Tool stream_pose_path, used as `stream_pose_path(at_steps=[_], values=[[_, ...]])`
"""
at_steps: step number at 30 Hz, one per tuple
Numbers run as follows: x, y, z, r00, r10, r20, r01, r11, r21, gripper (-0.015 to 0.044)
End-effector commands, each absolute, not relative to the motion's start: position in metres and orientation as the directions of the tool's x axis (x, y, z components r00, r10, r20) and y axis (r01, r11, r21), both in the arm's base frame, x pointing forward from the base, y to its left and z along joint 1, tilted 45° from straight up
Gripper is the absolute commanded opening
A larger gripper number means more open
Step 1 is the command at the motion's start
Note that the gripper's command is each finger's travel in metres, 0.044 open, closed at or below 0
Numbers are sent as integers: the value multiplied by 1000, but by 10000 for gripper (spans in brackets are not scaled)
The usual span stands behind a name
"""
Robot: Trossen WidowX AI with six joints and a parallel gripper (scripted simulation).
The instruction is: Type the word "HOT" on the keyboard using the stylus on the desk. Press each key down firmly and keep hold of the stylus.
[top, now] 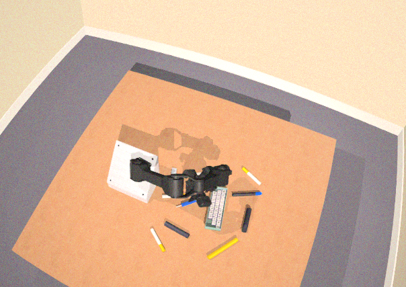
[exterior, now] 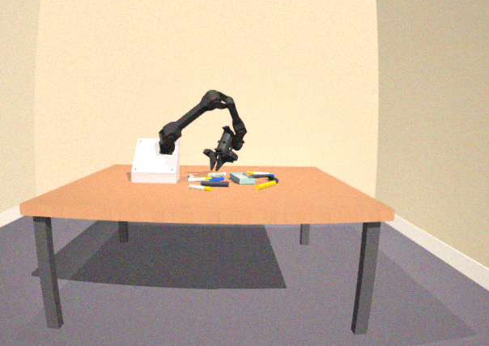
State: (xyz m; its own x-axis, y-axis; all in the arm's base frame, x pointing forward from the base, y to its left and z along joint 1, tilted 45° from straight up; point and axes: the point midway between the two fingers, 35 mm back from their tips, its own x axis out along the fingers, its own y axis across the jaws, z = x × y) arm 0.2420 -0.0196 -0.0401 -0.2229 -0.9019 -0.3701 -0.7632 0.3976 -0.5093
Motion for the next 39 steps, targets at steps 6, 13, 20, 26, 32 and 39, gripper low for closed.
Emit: stream_pose_path(at_steps=[6,13,20,26,32,39], values=[[243,-25,-45,-221,-903,-368,-766,395,-508,150],[244,-29,-49,-221,-903,-368,-766,395,-508,150],[245,-33,-53,-221,-903,-368,-766,394,-508,150],[245,-36,-55,-221,-903,-367,-766,394,-508,150],[246,-39,-59,-221,-903,-367,-766,394,-508,150],[246,-43,-62,-221,-904,-367,-766,394,-508,150]])
